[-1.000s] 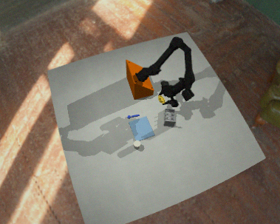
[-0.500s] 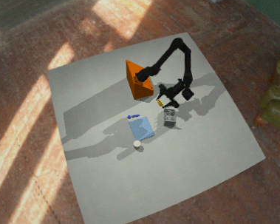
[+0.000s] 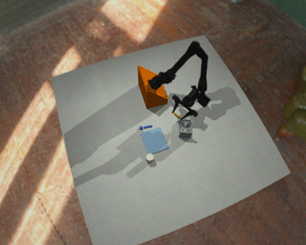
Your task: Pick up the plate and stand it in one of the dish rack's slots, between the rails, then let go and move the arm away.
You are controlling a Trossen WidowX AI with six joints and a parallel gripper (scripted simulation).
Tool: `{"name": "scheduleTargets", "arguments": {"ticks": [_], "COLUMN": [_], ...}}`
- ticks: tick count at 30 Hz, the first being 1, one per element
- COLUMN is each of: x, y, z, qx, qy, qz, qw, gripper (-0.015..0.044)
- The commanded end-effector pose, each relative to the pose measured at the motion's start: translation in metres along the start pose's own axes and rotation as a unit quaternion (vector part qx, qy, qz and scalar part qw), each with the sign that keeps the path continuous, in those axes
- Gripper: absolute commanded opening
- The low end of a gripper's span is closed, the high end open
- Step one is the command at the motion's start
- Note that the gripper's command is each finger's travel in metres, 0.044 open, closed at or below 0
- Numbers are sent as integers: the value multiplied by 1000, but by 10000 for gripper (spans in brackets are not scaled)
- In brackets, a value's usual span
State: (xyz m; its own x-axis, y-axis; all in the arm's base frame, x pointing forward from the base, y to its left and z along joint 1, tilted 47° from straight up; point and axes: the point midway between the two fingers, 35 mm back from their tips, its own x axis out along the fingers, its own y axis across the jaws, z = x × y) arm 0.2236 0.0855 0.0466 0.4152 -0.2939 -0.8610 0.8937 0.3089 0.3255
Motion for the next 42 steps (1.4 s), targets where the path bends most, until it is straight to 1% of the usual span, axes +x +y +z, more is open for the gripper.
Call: {"name": "scheduleTargets", "arguments": {"ticks": [1, 14, 27, 38, 42], "x": [-1, -16, -41, -43, -37], "y": [2, 13, 16, 17, 22], "z": [-4, -20, -35, -35, -32], "qx": [-12, -35, -36, -36, -37], "qy": [-29, -95, -139, -140, -139], "qz": [37, 161, 290, 297, 294], "qw": [999, 982, 946, 944, 945], "gripper": [0, 0, 0, 0, 0]}}
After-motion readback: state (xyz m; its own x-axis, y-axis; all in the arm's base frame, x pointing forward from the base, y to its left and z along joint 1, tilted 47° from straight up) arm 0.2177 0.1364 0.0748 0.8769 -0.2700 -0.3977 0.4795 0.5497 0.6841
